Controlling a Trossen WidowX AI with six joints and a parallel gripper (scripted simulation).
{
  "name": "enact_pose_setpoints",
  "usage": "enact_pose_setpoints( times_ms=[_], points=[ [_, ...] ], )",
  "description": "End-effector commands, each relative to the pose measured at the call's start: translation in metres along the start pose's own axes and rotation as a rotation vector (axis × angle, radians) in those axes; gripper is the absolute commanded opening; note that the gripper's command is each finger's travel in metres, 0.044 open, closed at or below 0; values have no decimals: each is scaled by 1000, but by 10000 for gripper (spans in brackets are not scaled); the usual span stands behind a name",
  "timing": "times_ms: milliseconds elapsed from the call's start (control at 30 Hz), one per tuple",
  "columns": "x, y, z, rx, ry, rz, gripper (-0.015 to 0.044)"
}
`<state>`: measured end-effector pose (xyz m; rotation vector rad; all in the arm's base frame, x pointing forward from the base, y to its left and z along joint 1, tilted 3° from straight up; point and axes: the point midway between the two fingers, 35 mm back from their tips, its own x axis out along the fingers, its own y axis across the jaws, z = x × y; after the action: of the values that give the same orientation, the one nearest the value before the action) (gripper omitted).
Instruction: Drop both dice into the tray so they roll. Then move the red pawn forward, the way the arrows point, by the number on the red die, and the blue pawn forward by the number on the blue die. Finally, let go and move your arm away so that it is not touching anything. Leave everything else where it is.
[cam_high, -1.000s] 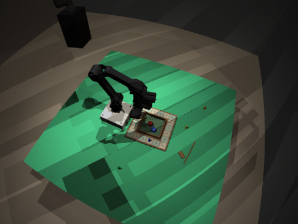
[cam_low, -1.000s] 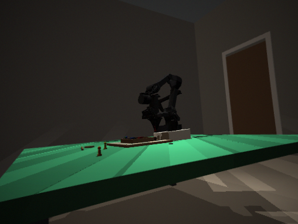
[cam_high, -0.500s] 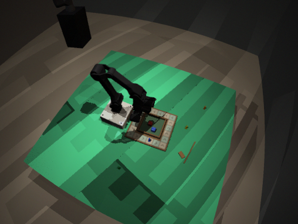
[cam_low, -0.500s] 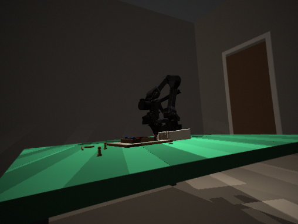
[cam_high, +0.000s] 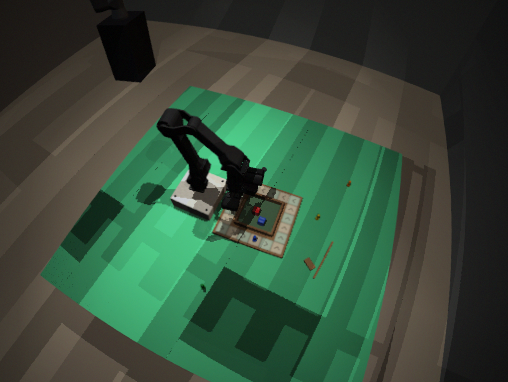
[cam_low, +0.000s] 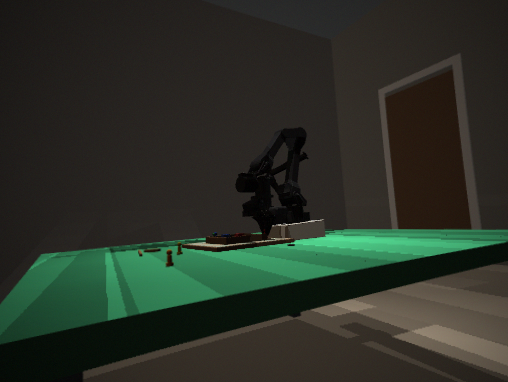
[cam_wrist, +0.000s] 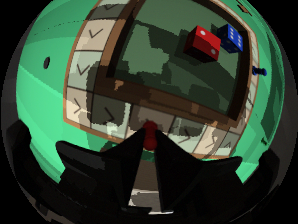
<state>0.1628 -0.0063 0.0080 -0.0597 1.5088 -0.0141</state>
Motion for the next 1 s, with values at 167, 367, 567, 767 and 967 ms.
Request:
enact_pose_setpoints(
  times_ms=[167,367,567,767,967],
  points=[
    [-1,0,0,0,-1,0,184],
    [-1,0,0,0,-1,0,341],
    [-38,0,1,-3,2,4,440],
    [-48,1,-1,-4,3,6,440],
    [-62,-38,48,-160,-1,2,282]
  ],
)
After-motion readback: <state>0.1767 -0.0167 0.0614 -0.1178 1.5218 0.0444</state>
